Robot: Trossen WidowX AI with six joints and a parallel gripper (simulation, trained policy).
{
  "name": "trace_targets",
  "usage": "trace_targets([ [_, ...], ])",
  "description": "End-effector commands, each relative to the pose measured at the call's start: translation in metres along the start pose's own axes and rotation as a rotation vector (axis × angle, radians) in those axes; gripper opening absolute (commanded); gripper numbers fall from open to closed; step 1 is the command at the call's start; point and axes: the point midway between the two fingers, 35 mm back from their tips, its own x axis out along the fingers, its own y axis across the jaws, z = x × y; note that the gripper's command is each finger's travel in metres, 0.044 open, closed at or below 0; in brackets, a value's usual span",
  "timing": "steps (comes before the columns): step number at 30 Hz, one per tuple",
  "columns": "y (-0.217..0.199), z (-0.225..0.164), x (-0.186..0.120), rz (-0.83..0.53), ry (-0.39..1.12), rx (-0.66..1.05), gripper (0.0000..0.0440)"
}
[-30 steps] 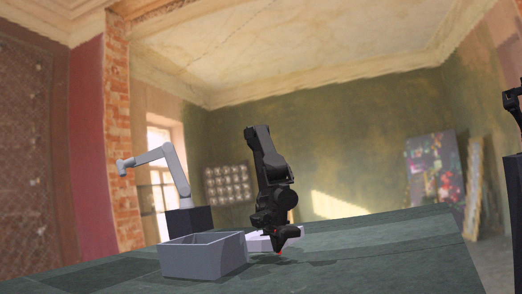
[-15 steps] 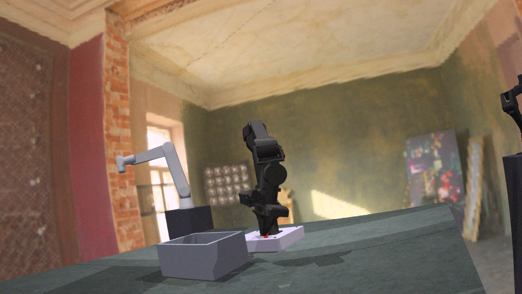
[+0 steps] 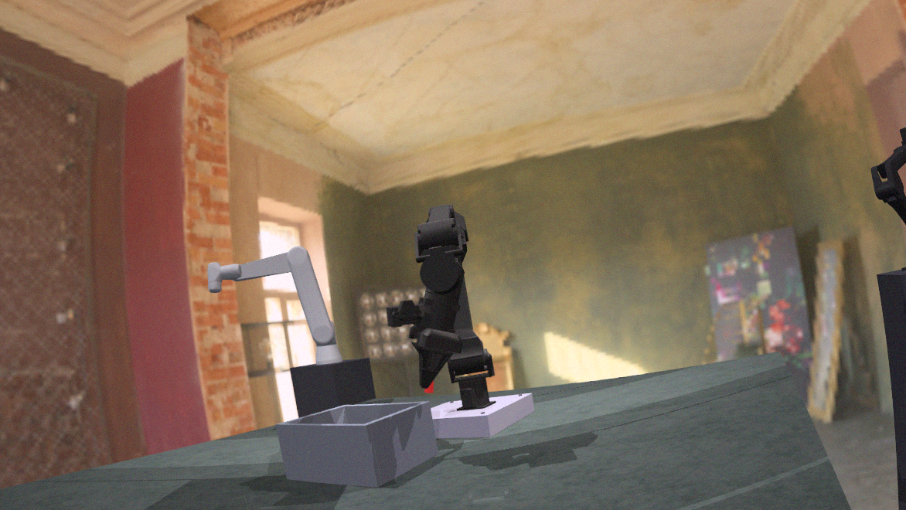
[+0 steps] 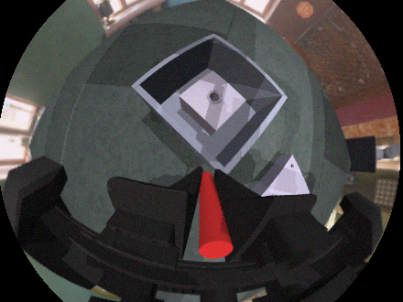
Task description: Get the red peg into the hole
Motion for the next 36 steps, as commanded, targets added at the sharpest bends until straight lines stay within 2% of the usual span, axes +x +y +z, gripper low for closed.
trace_targets([
  [1, -0.001, 0.018, 0.001, -0.002, -0.019, 0.038, 0.0000],
  [11, -0.004, 0.062, 0.020, -0.017, -0.042, 0.106, 0.0000],
  [21, -0.007, 0.096, 0.050, -0.017, -0.027, 0.100, 0.0000],
  [34, -0.007, 0.112, 0.091, 0.009, 0.043, 0.004, 0.0000],
  [36, -0.008, 0.110, 0.097, 0.011, 0.061, -0.016, 0.0016],
])
